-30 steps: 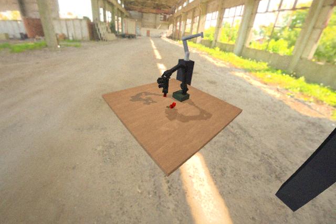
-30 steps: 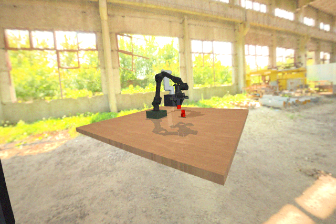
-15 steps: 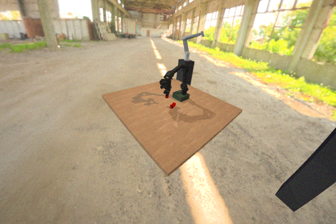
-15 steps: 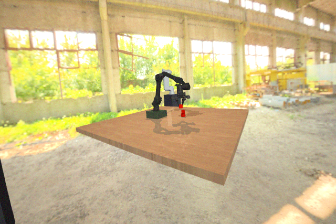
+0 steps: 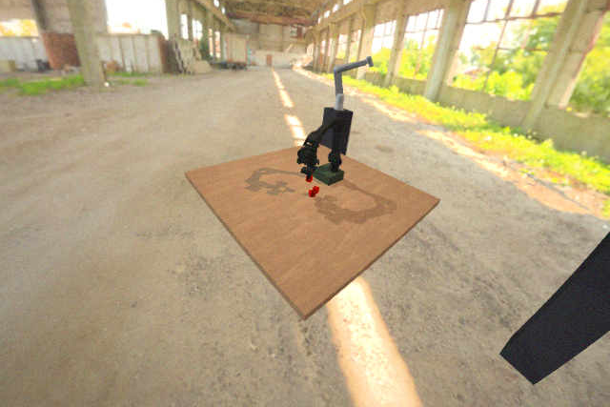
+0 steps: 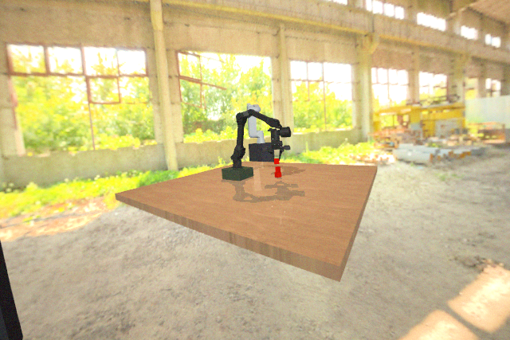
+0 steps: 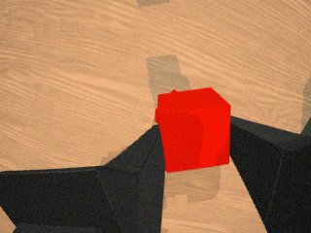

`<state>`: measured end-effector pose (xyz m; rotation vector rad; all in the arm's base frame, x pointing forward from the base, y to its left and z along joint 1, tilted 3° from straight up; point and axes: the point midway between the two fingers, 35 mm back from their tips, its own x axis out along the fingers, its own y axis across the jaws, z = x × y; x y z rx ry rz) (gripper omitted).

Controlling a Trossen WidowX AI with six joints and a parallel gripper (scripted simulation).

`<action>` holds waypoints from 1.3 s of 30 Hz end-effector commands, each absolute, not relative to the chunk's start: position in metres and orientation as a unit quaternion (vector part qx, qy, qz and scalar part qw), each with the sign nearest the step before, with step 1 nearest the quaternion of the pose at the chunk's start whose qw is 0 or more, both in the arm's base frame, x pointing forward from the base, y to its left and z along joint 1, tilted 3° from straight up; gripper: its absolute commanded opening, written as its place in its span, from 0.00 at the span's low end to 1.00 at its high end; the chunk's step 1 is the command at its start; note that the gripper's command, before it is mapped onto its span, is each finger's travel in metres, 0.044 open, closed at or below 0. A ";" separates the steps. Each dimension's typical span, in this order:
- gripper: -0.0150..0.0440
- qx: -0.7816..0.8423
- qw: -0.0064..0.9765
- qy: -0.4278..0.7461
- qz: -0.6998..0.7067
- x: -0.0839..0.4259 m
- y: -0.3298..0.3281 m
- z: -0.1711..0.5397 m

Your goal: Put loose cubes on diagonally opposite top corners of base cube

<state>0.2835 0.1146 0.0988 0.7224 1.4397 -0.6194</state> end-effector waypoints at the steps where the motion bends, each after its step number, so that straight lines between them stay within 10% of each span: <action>1: 0.43 0.332 0.643 0.627 -0.287 0.278 0.125 0.097; 39: 0.43 0.334 0.643 0.626 -0.289 0.280 0.128 0.037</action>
